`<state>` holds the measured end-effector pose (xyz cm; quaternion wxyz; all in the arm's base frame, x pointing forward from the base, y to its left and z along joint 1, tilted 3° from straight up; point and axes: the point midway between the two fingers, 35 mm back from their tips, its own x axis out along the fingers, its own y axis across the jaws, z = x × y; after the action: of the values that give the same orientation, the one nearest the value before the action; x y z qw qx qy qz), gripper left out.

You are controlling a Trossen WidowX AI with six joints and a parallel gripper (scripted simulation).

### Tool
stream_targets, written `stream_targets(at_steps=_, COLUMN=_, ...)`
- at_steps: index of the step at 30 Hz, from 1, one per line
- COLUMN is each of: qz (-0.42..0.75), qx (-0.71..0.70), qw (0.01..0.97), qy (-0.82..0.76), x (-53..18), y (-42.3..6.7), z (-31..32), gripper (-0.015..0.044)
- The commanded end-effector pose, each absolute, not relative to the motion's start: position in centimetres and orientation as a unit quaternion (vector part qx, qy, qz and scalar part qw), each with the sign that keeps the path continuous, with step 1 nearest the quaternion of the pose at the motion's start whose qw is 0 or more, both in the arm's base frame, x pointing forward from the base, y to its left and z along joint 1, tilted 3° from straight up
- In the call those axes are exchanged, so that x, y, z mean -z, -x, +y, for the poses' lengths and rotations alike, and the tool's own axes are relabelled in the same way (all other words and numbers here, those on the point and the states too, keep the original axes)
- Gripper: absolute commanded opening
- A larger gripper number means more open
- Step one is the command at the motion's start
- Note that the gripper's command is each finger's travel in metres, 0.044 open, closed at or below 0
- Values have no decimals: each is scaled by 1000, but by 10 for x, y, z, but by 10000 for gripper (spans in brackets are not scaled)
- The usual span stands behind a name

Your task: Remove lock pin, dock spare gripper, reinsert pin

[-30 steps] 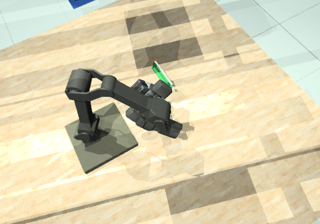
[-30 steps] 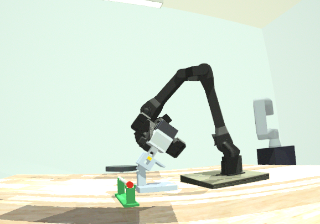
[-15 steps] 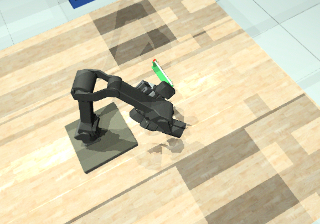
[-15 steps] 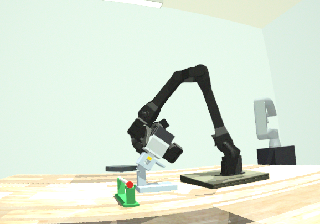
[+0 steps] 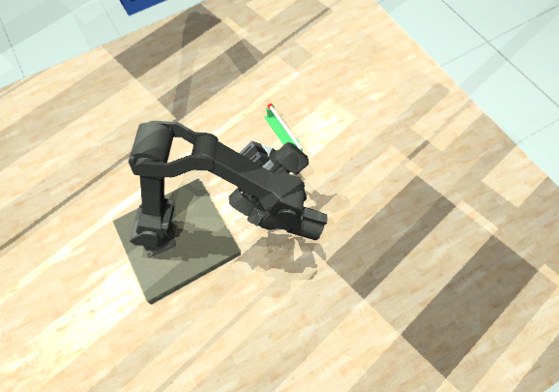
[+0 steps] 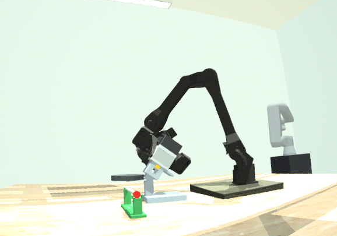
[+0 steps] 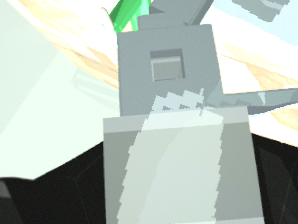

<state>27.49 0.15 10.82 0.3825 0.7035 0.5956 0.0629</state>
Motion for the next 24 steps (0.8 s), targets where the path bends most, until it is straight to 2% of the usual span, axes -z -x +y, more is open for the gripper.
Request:
stream_targets(at_steps=1, qz=596, qx=-63, qw=383, qy=-703, x=-108, y=-275, z=1, gripper=0)
stream_targets(at_steps=5, qz=596, qx=-63, qw=383, qy=-703, x=-108, y=-275, z=1, gripper=0)
stream_targets(at_steps=21, qz=596, qx=-63, qw=383, qy=-703, x=-108, y=-275, z=1, gripper=420)
stream_targets(at_steps=22, qz=596, qx=-63, qw=383, qy=-703, x=-108, y=-275, z=1, gripper=440)
stream_targets(at_steps=24, qz=596, qx=-63, qw=383, qy=-703, x=-109, y=-274, z=1, gripper=440)
